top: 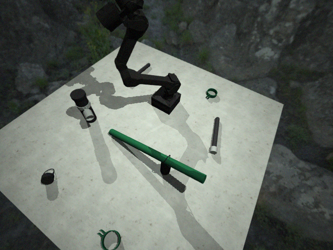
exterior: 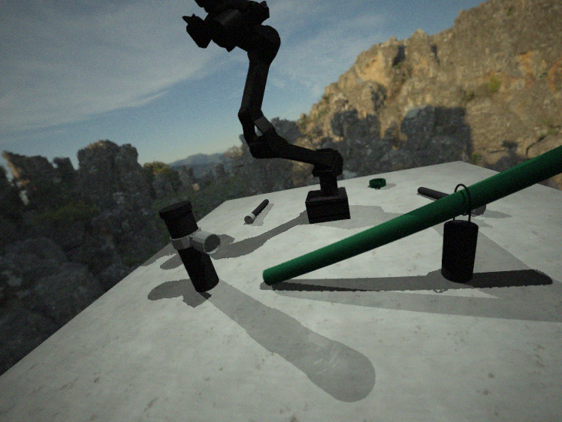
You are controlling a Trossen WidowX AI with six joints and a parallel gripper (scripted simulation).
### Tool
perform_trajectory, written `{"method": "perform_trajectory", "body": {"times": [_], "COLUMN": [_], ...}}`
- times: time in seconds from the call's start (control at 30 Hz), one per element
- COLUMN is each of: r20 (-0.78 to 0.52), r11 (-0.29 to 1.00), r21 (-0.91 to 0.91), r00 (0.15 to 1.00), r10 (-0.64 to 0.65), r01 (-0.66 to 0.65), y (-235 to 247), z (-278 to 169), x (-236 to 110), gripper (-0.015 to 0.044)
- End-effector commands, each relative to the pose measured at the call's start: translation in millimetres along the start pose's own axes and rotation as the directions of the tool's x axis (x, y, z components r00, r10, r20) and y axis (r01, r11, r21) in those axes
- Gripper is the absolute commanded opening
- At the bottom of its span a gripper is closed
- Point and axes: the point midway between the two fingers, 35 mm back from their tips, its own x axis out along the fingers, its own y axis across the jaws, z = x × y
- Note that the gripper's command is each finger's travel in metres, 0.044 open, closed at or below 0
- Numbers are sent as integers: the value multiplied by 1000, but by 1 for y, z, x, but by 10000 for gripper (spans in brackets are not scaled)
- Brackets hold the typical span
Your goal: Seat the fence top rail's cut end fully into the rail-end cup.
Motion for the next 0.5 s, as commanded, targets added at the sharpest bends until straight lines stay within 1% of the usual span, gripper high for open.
{"method": "perform_trajectory", "body": {"times": [0.0, 0.03, 0.1, 0.23, 0.37, 0.47], "r20": [-1, -5, -19, -68, -89, -135], "r11": [1000, 1000, 999, 979, 935, 877], "r21": [-1, -2, -11, -55, -139, -196], "r00": [1000, 1000, 998, 977, 936, 873], "r10": [-3, -13, -52, -202, -341, -468], "r01": [3, 13, 52, 198, 327, 439], "y": [-1, -4, -17, -65, -108, -147], "z": [-1, -3, -12, -45, -70, -95], "x": [0, 1, 5, 13, 10, -1], "gripper": [426, 440, 440, 440, 440, 440]}}
